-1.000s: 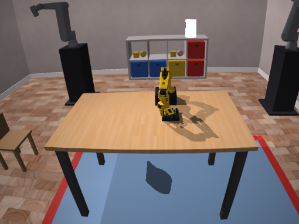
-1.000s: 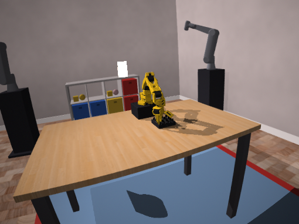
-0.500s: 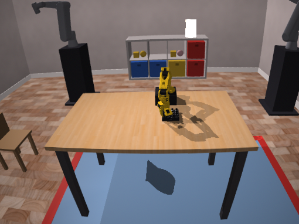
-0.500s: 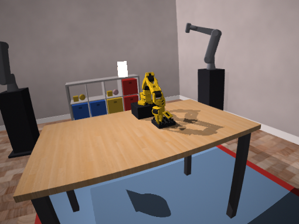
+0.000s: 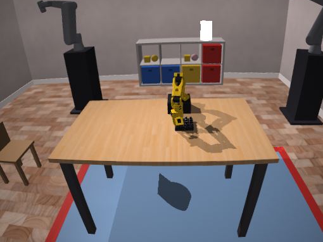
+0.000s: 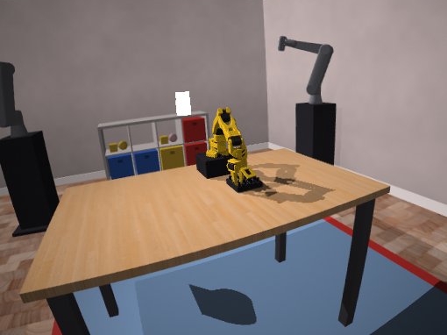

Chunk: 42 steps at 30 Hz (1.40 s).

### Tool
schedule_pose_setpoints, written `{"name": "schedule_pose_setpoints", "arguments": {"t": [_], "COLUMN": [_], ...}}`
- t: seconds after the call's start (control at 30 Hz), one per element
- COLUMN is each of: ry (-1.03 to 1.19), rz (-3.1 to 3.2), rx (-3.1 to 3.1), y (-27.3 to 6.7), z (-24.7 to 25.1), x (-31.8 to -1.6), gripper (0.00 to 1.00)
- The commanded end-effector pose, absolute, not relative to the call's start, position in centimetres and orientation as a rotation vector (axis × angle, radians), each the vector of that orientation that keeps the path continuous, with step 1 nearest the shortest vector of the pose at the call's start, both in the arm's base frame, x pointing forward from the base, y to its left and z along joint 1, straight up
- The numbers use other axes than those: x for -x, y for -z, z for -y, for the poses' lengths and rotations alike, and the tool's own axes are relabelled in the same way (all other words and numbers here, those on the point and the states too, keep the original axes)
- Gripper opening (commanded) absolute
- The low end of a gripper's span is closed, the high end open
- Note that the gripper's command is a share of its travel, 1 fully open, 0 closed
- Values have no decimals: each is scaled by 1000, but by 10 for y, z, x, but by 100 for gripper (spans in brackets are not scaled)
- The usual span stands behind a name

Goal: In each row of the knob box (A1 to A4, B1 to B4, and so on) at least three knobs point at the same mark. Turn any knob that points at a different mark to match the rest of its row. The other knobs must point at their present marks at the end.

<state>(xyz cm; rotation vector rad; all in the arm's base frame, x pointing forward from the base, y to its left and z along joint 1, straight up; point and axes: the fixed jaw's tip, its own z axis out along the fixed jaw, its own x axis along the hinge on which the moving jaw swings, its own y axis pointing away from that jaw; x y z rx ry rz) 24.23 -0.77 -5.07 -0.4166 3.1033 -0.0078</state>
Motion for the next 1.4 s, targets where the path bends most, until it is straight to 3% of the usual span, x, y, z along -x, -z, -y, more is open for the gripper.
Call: {"name": "schedule_pose_setpoints", "arguments": {"t": [0.0, 1.37], "ry": [-1, 1], "rz": [-3132, -3106], "rx": [298, -501], "y": [54, 54], "z": [8, 8], "x": [-240, -243], "gripper": [1, 1]}}
